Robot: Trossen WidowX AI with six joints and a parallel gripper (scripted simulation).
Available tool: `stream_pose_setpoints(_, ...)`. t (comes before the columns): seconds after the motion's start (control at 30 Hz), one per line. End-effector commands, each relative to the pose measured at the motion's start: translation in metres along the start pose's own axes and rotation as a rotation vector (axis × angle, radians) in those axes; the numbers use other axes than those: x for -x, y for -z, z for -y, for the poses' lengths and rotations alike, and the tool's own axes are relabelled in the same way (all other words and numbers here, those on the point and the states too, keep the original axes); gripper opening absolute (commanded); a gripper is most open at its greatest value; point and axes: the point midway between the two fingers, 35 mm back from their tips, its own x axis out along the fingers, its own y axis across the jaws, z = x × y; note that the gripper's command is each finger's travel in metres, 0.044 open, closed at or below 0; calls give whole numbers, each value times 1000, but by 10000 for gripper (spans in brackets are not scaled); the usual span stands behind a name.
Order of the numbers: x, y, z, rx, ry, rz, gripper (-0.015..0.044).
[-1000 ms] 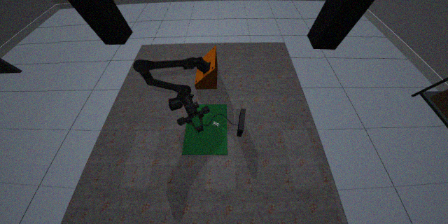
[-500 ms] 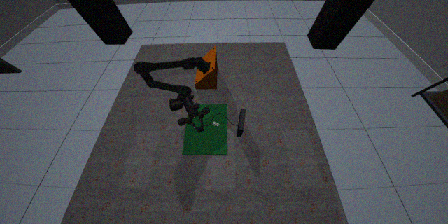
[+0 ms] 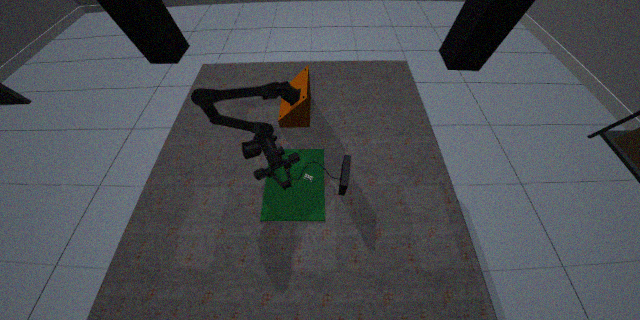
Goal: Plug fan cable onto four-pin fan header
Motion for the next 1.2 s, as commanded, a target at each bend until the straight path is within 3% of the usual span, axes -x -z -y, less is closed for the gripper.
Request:
stream_pose_setpoints(0.0,0,0,0,-2,0,-1,0)
stream_pose_setpoints(0.77,0,0,0,-2,0,-1,0)
stream_pose_setpoints(1.03,0,0,0,0,0,0,205)
stream_pose_setpoints(1.17,0,0,0,0,0,0,205)
